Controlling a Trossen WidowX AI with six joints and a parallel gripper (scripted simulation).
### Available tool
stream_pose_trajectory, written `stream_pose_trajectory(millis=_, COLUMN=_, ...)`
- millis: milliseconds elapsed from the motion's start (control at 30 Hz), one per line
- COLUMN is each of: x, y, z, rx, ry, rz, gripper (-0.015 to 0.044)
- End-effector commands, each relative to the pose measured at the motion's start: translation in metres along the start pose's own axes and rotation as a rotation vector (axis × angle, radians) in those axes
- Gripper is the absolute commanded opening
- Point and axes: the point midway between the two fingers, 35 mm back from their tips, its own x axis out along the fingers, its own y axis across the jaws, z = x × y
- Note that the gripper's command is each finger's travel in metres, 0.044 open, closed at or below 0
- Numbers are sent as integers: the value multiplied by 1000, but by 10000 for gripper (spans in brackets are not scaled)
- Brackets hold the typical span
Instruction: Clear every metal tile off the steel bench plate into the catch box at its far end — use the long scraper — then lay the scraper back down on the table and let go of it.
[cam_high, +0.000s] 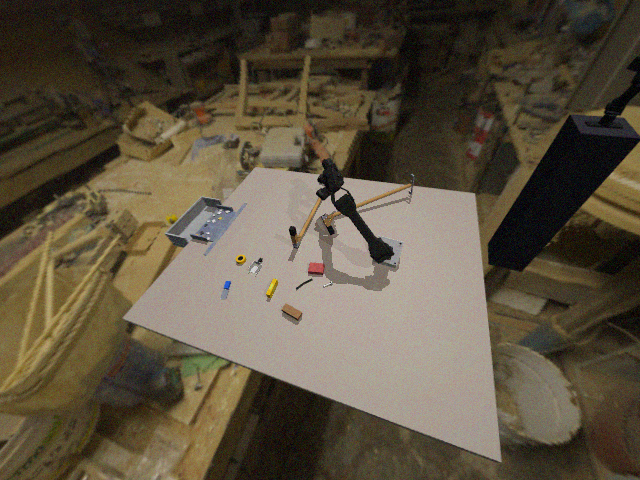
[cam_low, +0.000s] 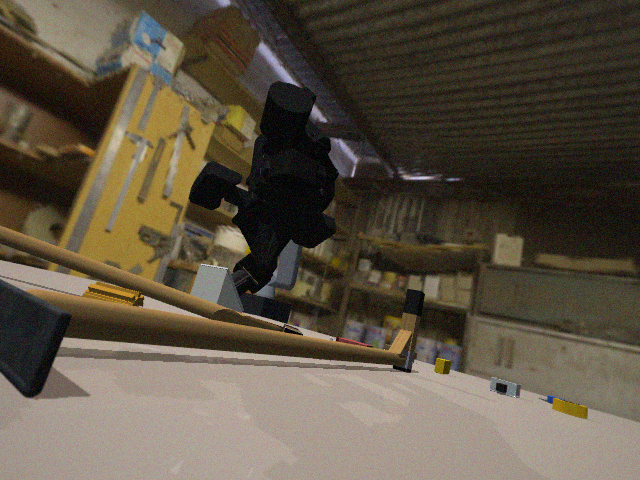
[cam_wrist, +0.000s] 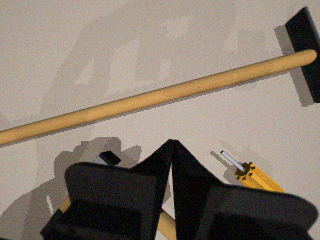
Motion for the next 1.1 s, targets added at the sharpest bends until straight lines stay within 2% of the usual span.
stream_pose_trajectory(millis=0, x=2, y=-9, z=-1, rx=-1, ry=5, rz=-1, gripper=0)
stream_pose_trajectory(millis=1067, x=1, y=-50, z=-7, rx=-7, ry=-3, rz=3, gripper=0)
